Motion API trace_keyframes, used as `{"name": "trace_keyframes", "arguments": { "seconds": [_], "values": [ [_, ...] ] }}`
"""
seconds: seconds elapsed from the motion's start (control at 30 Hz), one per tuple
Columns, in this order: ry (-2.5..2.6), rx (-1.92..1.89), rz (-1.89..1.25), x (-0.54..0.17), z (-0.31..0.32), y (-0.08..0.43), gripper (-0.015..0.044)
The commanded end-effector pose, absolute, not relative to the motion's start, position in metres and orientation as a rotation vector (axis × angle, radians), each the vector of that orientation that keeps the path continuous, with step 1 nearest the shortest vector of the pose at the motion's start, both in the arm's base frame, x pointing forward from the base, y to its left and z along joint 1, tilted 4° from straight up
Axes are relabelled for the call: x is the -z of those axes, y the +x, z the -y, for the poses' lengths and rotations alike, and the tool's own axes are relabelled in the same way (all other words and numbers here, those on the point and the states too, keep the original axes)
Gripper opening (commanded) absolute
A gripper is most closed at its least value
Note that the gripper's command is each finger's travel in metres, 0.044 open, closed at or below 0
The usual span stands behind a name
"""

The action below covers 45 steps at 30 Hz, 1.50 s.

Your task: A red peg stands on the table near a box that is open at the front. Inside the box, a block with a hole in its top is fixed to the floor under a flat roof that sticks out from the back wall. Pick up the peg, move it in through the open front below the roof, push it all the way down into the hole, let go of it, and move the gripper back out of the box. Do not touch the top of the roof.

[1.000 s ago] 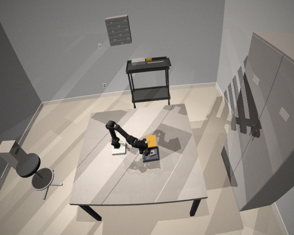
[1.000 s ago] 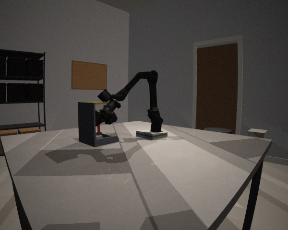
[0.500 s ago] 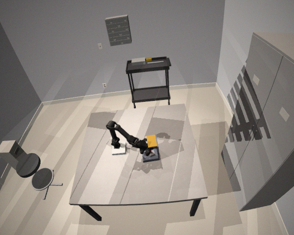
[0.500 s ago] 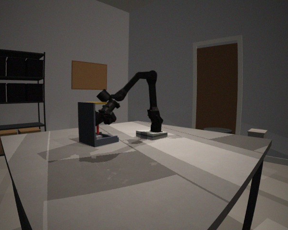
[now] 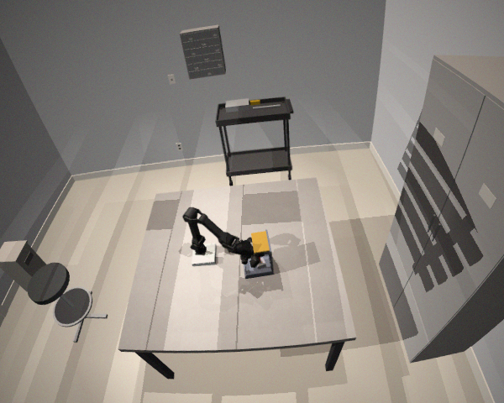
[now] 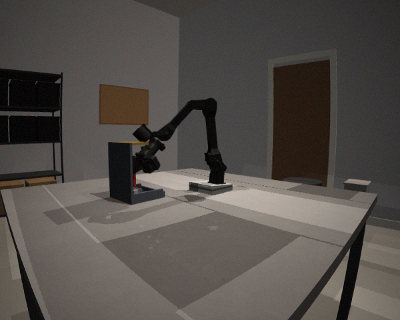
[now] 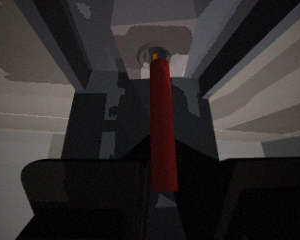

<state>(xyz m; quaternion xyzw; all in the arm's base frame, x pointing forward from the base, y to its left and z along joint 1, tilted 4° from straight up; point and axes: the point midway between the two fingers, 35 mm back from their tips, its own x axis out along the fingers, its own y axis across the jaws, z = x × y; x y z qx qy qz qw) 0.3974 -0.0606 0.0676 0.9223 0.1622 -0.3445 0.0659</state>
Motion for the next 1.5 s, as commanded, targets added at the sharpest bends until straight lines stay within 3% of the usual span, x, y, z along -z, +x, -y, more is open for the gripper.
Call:
{"name": "trace_keyframes", "arguments": {
  "seconds": [0.0, 1.47],
  "values": [
    [2.787, 1.033, -0.481, -0.069, 0.062, 0.401, 0.0000],
    [2.787, 1.034, -0.481, -0.035, 0.063, 0.399, 0.0000]
  ]
}}
